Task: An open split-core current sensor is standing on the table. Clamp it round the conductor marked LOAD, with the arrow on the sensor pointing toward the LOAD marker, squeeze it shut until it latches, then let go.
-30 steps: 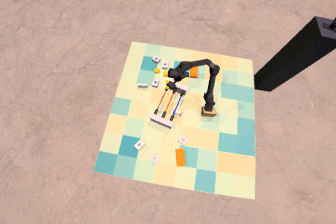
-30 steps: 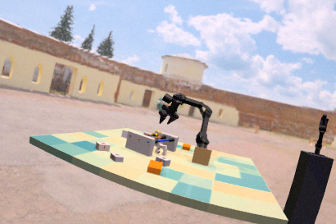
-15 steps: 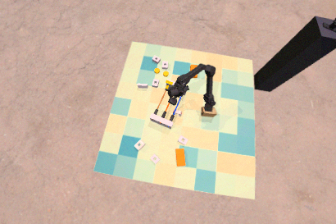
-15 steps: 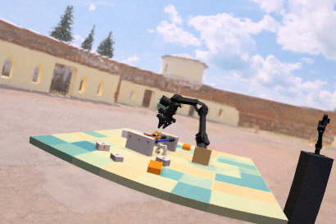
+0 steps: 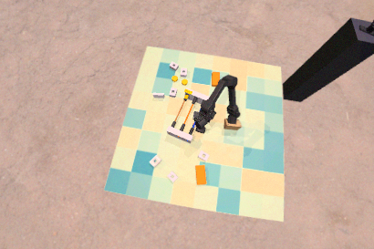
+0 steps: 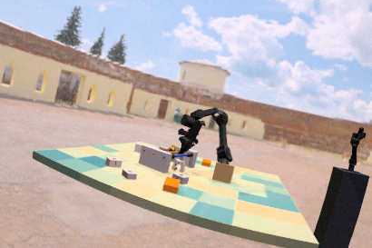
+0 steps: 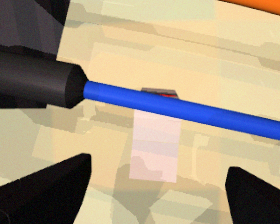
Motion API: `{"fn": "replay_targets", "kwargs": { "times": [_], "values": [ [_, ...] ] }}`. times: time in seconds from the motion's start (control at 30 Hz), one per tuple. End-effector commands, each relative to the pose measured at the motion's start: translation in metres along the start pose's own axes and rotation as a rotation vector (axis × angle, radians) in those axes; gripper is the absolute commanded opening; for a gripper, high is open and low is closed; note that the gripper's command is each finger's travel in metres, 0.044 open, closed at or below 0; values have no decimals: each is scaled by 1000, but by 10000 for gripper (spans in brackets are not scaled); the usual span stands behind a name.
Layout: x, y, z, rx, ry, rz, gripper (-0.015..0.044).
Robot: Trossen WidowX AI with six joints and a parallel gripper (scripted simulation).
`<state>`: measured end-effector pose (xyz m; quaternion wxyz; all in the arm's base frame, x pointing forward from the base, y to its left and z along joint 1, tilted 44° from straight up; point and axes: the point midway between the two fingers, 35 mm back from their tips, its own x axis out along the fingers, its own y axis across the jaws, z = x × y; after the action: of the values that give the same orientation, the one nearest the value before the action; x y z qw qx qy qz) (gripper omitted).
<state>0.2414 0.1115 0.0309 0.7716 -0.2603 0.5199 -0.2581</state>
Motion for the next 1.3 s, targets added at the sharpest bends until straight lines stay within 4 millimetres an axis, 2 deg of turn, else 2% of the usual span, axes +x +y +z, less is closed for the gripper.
{"fn": "replay_targets", "kwargs": {
  "times": [0.0,1.2,1.27],
  "values": [
    [6,1,-5,-7,8,-3,289],
    [61,0,-5,-6,6,-6,289],
    [57,2,-3,3,6,1,237]
  ]
}}
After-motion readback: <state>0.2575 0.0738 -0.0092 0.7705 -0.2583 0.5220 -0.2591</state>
